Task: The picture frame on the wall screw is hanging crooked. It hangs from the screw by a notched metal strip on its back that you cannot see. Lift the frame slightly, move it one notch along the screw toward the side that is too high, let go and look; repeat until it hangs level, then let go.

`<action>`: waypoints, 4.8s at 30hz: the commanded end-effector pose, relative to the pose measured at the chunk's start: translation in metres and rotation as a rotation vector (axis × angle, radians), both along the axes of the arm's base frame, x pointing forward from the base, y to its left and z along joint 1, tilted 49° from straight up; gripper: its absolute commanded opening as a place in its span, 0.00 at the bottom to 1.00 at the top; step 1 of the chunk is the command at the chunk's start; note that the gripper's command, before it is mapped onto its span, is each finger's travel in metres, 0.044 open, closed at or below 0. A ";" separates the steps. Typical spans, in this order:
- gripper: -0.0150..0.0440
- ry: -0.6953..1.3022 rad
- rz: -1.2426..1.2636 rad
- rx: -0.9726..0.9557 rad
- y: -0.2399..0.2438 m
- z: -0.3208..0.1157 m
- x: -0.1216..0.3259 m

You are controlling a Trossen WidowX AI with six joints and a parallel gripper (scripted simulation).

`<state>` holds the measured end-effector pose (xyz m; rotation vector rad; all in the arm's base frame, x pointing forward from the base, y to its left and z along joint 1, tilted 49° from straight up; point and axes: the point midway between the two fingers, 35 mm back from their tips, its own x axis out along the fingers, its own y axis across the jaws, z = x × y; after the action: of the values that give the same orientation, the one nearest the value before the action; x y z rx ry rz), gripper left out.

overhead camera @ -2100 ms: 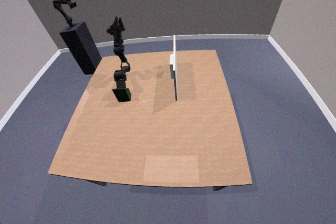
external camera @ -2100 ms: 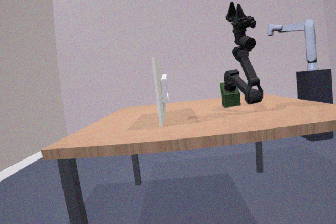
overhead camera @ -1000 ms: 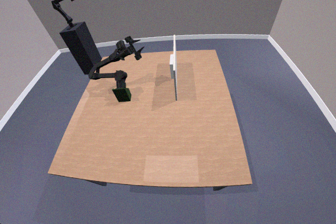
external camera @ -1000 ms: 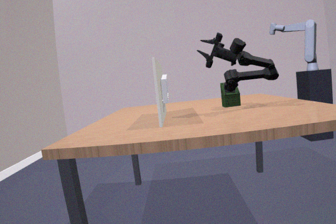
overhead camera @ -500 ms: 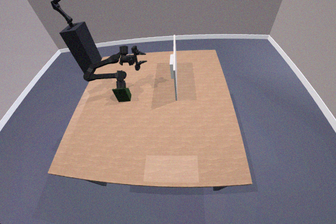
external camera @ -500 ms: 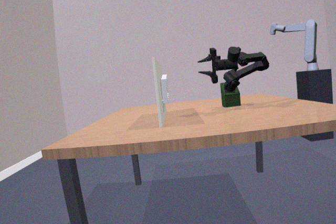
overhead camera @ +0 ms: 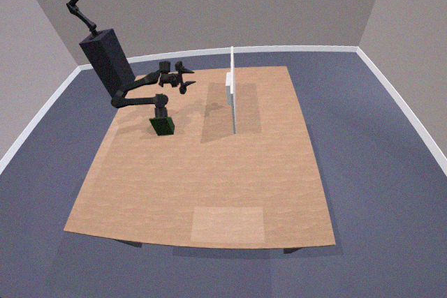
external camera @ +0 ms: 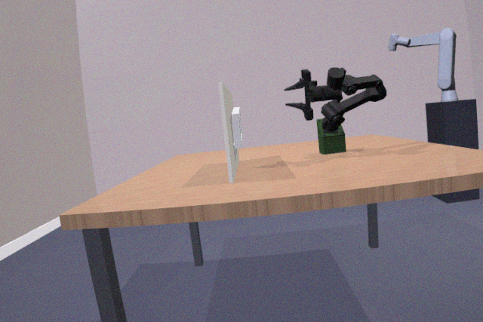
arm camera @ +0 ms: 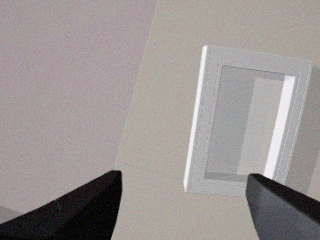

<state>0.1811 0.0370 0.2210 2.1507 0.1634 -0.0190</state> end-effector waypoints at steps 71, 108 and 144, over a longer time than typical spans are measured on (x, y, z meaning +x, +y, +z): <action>0.69 -0.001 -0.005 0.004 -0.001 -0.001 -0.001; 0.69 -0.023 0.017 0.100 0.052 -0.018 0.095; 0.69 -0.027 0.017 0.100 0.059 -0.025 0.164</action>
<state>0.3383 0.0947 0.1928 2.2485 0.1725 0.0172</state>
